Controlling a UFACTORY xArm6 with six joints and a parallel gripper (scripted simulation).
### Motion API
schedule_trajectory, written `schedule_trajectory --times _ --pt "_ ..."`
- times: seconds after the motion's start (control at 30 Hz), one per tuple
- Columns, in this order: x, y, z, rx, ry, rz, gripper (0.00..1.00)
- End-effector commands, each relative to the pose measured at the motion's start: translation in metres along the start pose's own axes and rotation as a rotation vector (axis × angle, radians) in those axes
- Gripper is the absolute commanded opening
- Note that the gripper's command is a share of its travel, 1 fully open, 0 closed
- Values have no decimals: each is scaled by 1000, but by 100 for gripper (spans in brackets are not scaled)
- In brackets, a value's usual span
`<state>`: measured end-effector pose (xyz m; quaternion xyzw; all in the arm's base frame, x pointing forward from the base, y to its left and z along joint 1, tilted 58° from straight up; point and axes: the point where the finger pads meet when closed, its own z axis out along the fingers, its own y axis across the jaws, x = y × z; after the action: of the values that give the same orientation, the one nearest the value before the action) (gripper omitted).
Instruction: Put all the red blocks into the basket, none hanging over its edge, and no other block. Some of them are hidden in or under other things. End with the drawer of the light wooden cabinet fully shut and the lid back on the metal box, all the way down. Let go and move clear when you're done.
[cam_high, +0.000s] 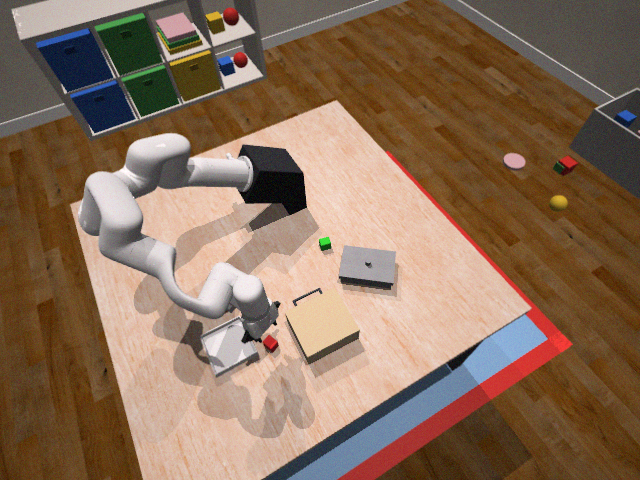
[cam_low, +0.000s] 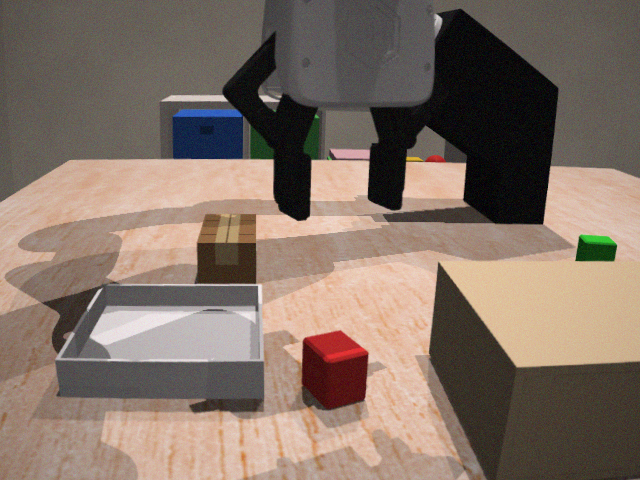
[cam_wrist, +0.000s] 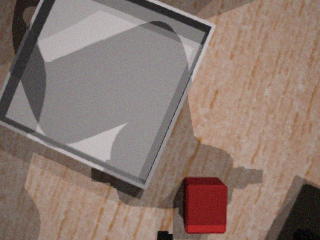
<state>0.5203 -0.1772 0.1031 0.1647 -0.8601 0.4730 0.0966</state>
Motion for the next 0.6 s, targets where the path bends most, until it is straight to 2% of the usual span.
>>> schedule_trajectory --times 0.0,0.4,0.57 --pt "-2 -1 13 1 -4 1 68" --pt "-2 -1 55 1 -4 1 68" --pt "-2 -1 63 1 -4 1 68"
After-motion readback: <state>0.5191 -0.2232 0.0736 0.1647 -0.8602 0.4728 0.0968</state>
